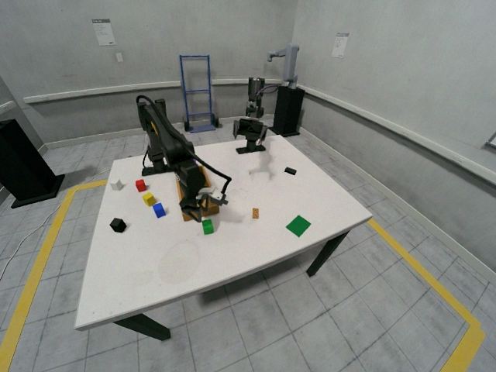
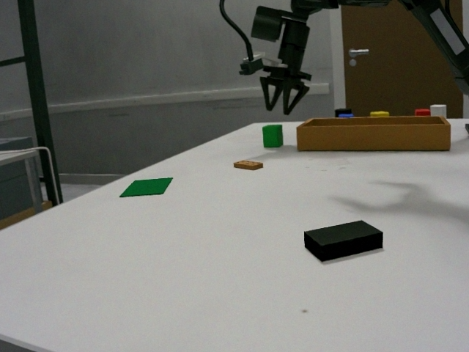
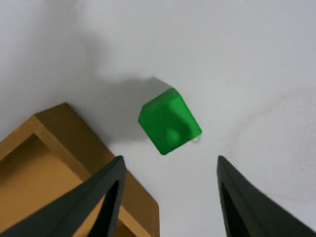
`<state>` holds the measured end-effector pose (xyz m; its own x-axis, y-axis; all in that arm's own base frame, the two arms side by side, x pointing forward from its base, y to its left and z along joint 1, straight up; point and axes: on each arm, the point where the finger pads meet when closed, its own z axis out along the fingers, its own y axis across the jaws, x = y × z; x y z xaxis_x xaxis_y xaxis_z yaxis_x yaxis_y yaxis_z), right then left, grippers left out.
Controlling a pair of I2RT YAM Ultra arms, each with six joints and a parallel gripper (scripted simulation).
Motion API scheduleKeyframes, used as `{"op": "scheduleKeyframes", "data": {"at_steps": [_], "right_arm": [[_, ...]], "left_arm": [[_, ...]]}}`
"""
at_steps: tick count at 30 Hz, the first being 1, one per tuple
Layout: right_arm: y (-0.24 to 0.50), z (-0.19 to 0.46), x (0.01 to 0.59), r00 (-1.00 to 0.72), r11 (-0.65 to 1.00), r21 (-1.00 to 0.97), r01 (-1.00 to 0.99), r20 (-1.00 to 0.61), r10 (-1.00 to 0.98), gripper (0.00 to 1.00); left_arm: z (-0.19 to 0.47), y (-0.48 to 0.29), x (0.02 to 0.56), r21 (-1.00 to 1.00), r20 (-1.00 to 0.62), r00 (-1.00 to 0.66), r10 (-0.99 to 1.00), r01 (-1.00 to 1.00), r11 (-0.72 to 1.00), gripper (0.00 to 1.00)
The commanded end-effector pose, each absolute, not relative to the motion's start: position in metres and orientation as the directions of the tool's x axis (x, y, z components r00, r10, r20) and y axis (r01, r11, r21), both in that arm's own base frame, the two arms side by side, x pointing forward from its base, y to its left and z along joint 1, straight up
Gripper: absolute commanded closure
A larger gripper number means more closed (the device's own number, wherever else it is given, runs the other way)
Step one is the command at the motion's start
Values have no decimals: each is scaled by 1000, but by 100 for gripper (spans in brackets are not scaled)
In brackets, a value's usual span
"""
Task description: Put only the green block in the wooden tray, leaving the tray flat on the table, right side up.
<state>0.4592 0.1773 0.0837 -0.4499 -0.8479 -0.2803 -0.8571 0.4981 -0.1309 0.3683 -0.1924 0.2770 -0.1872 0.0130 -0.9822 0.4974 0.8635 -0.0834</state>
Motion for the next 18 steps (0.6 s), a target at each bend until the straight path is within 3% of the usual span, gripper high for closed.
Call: {"op": "scheduleKeyframes", "data": {"at_steps": [1, 18], "right_arm": [[180, 93, 457, -291, 318, -74, -945, -249, -924, 38], [176, 75, 472, -15, 17, -3, -1000, -269, -963, 38]], "left_arm": [[263, -224, 358, -111, -982, -189, -2, 572, 813, 0], [221, -267, 325, -127, -966, -251, 60, 665, 736, 0]]}}
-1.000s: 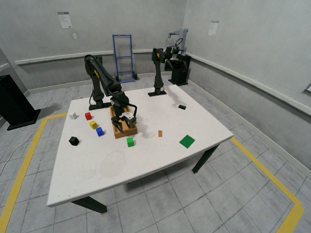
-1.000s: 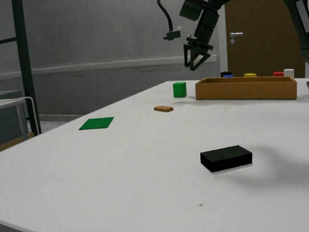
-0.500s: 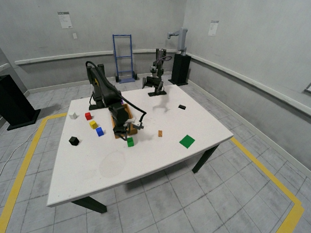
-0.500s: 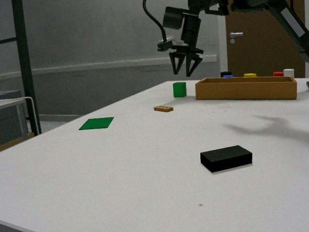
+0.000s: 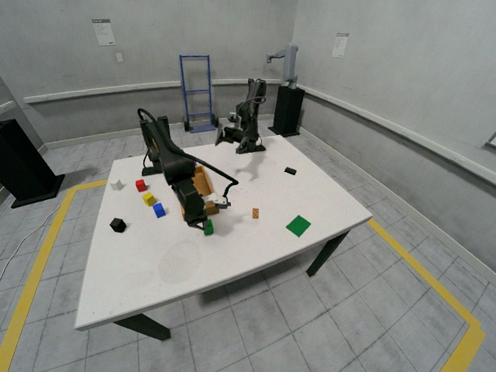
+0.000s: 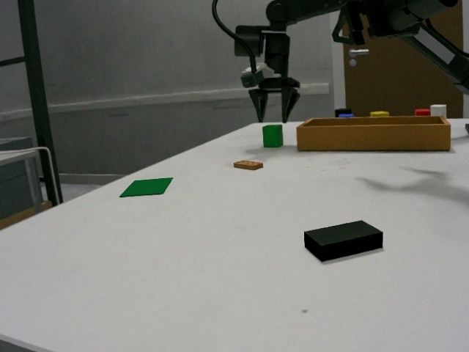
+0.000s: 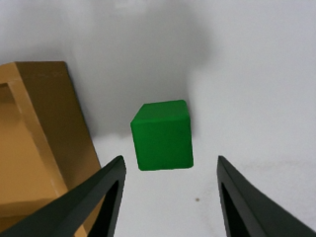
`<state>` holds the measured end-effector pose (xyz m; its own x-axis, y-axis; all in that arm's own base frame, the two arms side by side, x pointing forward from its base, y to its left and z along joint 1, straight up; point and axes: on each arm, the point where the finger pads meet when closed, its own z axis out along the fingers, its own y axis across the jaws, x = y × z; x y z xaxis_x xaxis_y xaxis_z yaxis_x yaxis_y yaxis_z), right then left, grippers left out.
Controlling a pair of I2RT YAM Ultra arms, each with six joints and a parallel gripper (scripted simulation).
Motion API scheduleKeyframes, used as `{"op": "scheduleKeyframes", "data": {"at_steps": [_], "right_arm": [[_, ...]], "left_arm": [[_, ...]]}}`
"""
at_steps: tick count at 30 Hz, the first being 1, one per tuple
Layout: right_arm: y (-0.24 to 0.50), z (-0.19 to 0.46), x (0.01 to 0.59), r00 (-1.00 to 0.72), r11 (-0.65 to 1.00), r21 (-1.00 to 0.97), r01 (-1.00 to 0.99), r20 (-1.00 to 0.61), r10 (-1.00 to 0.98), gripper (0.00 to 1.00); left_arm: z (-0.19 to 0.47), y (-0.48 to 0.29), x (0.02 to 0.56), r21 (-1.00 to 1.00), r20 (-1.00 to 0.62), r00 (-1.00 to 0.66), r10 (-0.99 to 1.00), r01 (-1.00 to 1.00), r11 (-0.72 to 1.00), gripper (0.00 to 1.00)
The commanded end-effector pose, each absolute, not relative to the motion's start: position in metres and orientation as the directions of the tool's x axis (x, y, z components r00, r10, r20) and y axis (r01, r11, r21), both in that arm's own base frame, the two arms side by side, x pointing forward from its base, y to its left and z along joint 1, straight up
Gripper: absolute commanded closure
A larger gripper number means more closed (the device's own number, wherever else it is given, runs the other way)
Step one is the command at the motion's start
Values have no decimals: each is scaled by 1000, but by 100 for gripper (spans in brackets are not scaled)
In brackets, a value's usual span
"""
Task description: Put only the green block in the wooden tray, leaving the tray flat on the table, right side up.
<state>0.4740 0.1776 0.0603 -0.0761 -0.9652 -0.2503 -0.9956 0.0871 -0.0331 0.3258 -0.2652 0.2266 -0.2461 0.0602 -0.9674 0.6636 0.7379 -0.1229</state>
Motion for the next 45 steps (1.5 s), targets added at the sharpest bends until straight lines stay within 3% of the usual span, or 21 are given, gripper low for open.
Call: {"op": "scheduleKeyframes", "data": {"at_steps": [1, 42, 45], "right_arm": [[176, 75, 472, -15, 17, -3, -1000, -269, -963, 38], [191, 54, 475, -12, 19, -23, -1000, -267, -964, 38], [192, 50, 475, -12, 19, -23, -1000, -267, -964, 42]], "left_arm": [[221, -267, 325, -127, -966, -251, 60, 665, 736, 0], [227, -265, 327, -123, -968, -243, 57, 662, 739, 0], [227, -265, 327, -123, -968, -243, 57, 662, 739, 0]]}}
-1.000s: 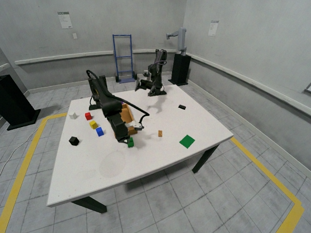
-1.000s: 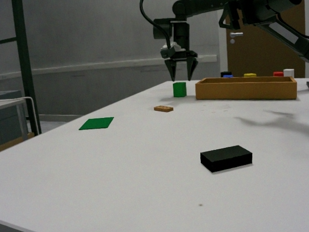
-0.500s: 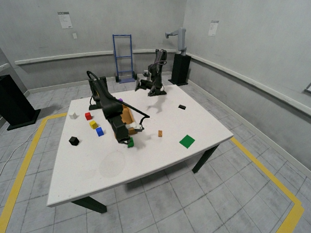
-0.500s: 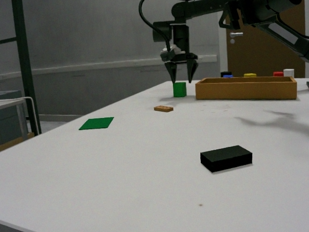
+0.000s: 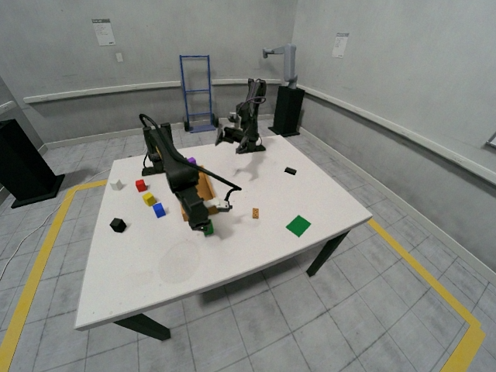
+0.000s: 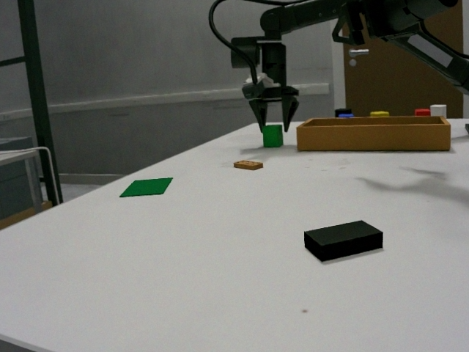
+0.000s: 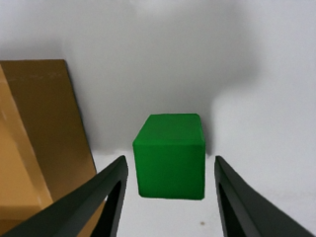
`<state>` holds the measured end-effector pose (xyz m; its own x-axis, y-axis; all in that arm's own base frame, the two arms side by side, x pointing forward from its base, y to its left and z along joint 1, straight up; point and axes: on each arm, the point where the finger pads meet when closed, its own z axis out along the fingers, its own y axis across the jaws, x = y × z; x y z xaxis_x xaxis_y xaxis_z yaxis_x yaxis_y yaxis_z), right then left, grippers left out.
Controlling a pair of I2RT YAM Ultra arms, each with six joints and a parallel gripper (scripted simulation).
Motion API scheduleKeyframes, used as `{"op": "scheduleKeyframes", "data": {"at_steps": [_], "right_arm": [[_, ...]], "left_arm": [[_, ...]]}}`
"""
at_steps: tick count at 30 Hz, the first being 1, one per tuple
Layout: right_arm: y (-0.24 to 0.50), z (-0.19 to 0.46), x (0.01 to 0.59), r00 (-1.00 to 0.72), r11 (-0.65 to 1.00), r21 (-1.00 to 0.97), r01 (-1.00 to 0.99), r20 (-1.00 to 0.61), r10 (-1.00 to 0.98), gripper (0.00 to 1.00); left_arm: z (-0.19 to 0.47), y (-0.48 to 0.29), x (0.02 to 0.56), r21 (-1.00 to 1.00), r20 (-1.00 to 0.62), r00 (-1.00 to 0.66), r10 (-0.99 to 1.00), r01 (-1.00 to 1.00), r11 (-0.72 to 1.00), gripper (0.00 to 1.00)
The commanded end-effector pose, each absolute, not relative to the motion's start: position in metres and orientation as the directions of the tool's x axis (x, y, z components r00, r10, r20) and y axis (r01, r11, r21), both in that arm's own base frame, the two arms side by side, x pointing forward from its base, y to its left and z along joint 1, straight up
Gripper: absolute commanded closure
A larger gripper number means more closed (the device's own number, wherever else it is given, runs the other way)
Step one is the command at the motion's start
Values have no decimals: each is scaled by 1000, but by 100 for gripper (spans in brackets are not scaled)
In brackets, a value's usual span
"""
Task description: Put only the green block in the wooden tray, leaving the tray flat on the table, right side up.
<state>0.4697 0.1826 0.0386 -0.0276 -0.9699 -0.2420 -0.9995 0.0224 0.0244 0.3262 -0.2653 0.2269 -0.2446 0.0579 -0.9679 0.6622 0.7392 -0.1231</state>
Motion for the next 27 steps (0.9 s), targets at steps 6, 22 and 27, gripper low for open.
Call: {"op": "scheduleKeyframes", "data": {"at_steps": [6, 22, 27], "right_arm": [[194, 37, 475, -14, 19, -14, -1000, -265, -964, 49], [193, 41, 477, -8, 17, -29, -999, -268, -963, 88], [191, 58, 473, -11, 15, -14, -1000, -263, -965, 67]], "left_arm": [[227, -265, 327, -123, -968, -243, 57, 662, 739, 0], [227, -265, 327, -123, -968, -243, 57, 662, 739, 0], [227, -265, 327, -123, -968, -243, 57, 662, 739, 0]]}}
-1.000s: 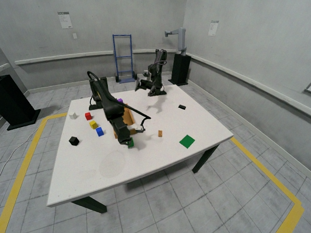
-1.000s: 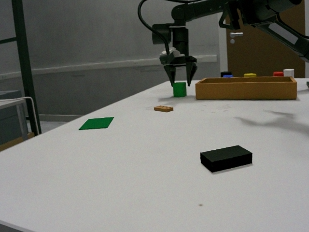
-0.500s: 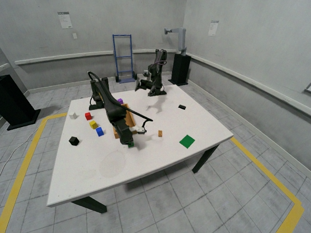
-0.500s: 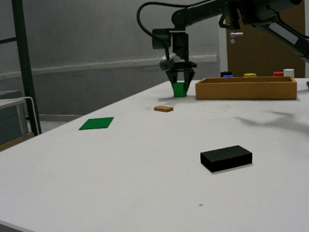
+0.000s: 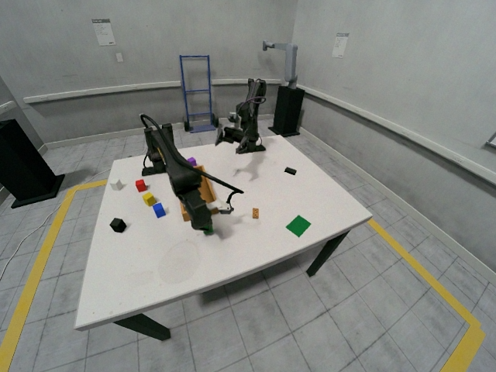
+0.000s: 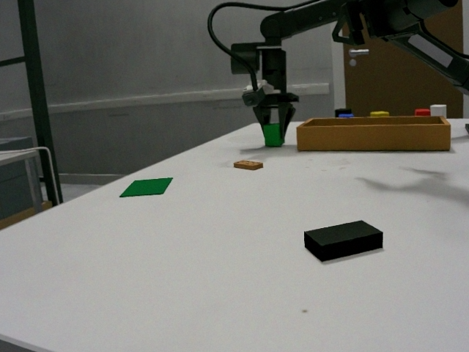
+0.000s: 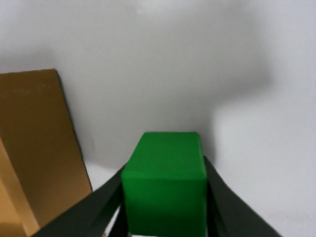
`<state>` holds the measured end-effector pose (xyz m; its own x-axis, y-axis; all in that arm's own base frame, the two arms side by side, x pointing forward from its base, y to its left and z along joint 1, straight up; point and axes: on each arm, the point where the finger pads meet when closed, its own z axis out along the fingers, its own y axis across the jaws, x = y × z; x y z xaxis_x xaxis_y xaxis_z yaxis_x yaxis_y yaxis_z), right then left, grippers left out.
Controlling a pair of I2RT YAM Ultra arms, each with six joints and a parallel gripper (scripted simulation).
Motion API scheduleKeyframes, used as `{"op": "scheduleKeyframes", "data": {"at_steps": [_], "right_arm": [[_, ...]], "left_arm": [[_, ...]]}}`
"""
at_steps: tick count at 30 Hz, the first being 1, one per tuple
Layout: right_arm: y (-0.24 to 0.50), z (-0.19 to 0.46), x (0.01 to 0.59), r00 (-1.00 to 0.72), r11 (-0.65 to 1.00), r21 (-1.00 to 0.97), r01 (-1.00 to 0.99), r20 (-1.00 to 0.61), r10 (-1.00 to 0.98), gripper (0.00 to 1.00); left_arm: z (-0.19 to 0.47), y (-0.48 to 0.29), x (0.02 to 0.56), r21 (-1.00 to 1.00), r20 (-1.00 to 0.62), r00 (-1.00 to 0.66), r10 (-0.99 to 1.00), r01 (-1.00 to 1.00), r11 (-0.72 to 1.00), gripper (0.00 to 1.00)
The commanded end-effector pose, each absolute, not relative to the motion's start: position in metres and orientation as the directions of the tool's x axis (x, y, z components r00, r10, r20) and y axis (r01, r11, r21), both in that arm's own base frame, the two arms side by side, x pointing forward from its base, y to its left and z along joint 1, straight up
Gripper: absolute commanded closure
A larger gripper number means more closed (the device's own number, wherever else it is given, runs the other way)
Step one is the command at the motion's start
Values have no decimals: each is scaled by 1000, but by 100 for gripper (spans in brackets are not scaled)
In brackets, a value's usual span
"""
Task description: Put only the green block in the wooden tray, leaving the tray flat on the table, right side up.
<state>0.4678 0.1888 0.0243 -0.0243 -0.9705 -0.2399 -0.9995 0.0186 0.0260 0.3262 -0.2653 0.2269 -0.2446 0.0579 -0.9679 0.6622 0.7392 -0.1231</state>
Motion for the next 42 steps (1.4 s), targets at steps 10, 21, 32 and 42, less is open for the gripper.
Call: {"op": "scheduleKeyframes", "data": {"at_steps": [10, 21, 32, 42], "right_arm": [[186, 80, 483, -42, 64, -78, -995, -258, -965, 67], [181, 117, 434, -58, 92, -110, -990, -281, -958, 67], [182, 109, 346, -27, 38, -35, -999, -274, -961, 67], [180, 102, 321, -18, 25, -25, -999, -273, -962, 67]], "left_arm": [[212, -263, 308, -132, -950, -294, 102, 677, 724, 0], [220, -244, 234, -130, -948, -287, 138, 744, 656, 0], [220, -225, 181, -124, -960, -248, 131, 795, 594, 0], [225, -224, 177, -120, -968, -226, 112, 802, 585, 0]]}}
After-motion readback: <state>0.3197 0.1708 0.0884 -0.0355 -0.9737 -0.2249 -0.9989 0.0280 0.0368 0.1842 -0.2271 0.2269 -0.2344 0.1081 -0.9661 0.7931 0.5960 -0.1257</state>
